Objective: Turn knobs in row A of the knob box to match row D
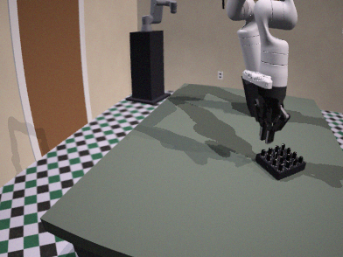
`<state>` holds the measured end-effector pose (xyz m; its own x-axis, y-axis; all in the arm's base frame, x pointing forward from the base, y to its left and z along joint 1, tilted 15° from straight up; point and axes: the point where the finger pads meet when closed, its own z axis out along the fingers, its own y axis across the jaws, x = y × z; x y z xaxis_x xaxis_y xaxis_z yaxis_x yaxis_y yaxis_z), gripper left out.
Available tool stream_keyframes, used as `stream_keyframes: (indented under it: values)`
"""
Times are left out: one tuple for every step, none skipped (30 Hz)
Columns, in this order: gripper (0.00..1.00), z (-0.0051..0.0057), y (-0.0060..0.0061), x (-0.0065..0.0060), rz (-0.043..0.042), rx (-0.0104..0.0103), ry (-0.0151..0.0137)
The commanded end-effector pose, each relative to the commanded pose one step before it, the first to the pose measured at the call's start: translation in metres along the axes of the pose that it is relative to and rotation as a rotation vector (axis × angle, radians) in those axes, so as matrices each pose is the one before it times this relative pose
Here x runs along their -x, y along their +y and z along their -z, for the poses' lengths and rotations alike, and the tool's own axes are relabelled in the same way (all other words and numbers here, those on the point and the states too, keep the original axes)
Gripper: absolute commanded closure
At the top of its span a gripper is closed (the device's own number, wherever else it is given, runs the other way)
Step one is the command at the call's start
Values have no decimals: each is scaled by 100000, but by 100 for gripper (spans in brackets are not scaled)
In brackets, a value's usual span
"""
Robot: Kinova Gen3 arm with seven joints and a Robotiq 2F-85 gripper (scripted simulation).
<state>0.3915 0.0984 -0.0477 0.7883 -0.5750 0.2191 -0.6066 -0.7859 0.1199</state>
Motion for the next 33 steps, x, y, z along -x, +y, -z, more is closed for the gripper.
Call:
stream_keyframes:
  values:
    - [81, -504, 201, -43, -209, 510, -111]
    - [81, -133, 0, 1, 0, 0, 0]
    - [81, -130, 0, 1, -1, 0, -1]
    - [81, -128, 0, 0, 1, 0, 1]
    - [81, -124, 0, 0, 0, 0, 0]
    - [81, -119, 0, 1, 0, 0, 0]
    - [81, -114, 0, 1, -1, 0, -1]
    - [81, -110, 0, 0, 1, 0, 1]
    - [81, -104, 0, 0, 0, 0, 0]
    - [81, 0, 0, 0, 0, 0, 0]
    - [81, 0, 0, 0, 0, 0, 0]
    - [81, -98, 0, 0, 0, 0, 0]
    - [81, -91, 0, 1, 0, 0, 0]
    - [81, -84, 0, 1, 0, 0, 0]
    - [81, -78, 0, 0, 0, 0, 1]
    - [81, -71, 0, 0, 0, 0, 0]
    - [81, -63, 0, 0, 0, 0, 0]
    - [81, -56, 0, 0, 0, 0, 0]
    - [81, -48, 0, 0, 0, 0, 0]
    - [81, -41, 0, 0, 0, 0, 0]
    - [81, -34, 0, 0, 0, 0, 0]
    - [81, -28, 0, 0, 0, 0, 0]
    - [81, -22, 0, 0, 0, 0, 0]
    - [81, -16, 0, 0, 0, 0, 0]
    - [81, -11, 0, 0, 0, 0, 0]
    - [81, -7, 0, 0, 0, 0, 0]
    - [81, 0, 0, 0, 0, 0, 0]
    - [81, 0, 0, 0, 0, 0, 0]
    - [81, -4, 0, 0, 0, 0, 0]
    - [81, -1, 0, 0, 0, 0, 0]
    - [81, 0, 0, 0, 0, 0, 0]
    - [81, 0, 0, 0, 0, 0, 0]
    - [81, 0, 0, 0, 0, 0, 0]
